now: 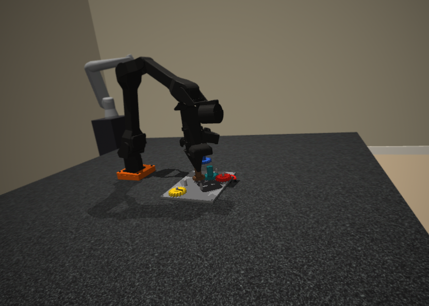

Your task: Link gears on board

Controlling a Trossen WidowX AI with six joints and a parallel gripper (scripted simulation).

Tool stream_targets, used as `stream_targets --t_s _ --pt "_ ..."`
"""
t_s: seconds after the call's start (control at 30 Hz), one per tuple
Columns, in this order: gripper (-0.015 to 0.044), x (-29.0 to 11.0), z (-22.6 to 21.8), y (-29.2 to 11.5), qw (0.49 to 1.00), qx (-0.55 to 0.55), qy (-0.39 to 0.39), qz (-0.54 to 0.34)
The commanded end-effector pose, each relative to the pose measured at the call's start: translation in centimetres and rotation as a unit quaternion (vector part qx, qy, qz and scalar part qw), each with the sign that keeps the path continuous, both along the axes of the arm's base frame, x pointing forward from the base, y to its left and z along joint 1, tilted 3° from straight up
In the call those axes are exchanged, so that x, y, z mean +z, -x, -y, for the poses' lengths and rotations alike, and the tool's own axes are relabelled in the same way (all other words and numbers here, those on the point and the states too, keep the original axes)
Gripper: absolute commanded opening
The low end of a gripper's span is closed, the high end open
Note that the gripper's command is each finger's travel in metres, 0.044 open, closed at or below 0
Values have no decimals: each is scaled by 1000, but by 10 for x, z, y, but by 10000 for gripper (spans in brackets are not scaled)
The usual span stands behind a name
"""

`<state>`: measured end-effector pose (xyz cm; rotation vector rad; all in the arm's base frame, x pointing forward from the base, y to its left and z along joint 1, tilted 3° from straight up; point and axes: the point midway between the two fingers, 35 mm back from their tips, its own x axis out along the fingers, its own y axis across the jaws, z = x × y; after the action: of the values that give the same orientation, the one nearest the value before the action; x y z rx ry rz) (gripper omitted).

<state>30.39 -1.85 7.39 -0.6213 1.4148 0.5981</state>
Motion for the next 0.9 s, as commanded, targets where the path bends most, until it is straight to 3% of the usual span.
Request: stream_targets --t_s 0.0,0.57,0.87 --pt "0 -1 0 -1 1000 4 0 0" --pt "0 -4 0 0 975 221 14 3" --pt "0 -6 -1 -1 981 193 12 3"
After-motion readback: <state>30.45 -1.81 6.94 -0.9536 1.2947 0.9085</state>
